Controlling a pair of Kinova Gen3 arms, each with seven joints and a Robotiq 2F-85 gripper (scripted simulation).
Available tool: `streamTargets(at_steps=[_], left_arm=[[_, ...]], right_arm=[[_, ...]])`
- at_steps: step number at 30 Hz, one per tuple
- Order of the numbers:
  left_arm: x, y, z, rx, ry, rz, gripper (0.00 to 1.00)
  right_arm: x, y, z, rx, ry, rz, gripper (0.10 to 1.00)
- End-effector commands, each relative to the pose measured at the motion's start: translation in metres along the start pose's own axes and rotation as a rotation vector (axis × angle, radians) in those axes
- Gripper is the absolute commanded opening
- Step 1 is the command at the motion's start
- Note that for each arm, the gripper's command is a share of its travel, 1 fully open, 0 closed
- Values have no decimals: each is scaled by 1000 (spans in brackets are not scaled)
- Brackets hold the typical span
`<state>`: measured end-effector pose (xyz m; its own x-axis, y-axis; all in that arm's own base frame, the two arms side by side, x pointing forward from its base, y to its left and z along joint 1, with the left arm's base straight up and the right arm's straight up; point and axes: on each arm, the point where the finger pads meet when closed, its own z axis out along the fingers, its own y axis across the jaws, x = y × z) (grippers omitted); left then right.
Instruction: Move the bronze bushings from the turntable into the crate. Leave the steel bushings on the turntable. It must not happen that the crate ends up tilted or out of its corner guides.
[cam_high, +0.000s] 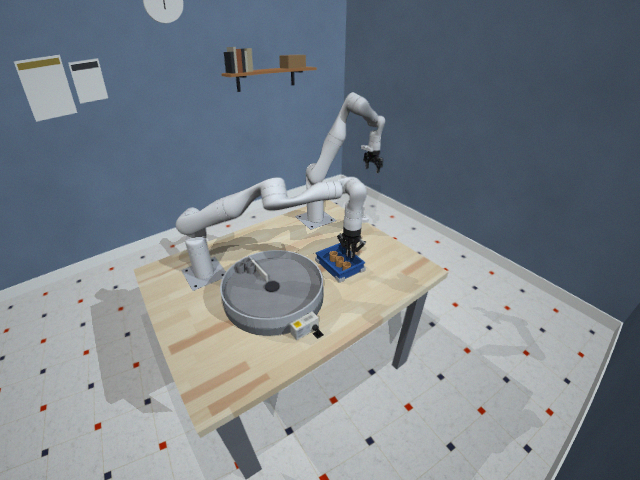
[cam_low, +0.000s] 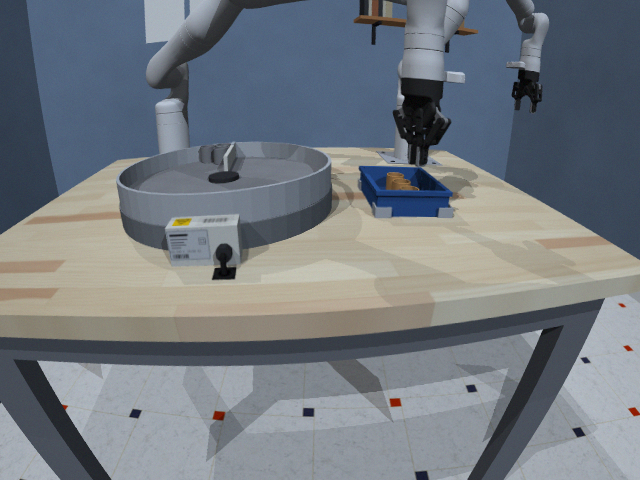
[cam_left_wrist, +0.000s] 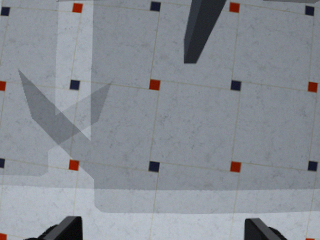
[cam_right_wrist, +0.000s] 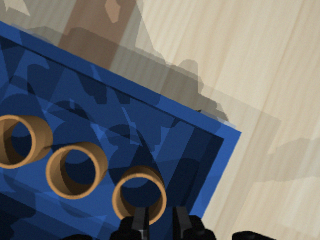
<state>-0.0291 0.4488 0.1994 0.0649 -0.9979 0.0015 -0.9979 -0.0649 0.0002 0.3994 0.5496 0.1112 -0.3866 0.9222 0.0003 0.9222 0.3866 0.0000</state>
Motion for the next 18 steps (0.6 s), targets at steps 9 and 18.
streamTargets(at_steps=[9,18], left_arm=[[0,0,-1,0,-2,0,1000],[0,0,-1,0,-2,0,1000]], right_arm=[[0,0,-27,-2,1,0,223],[0,0,-28,-2,1,0,223]])
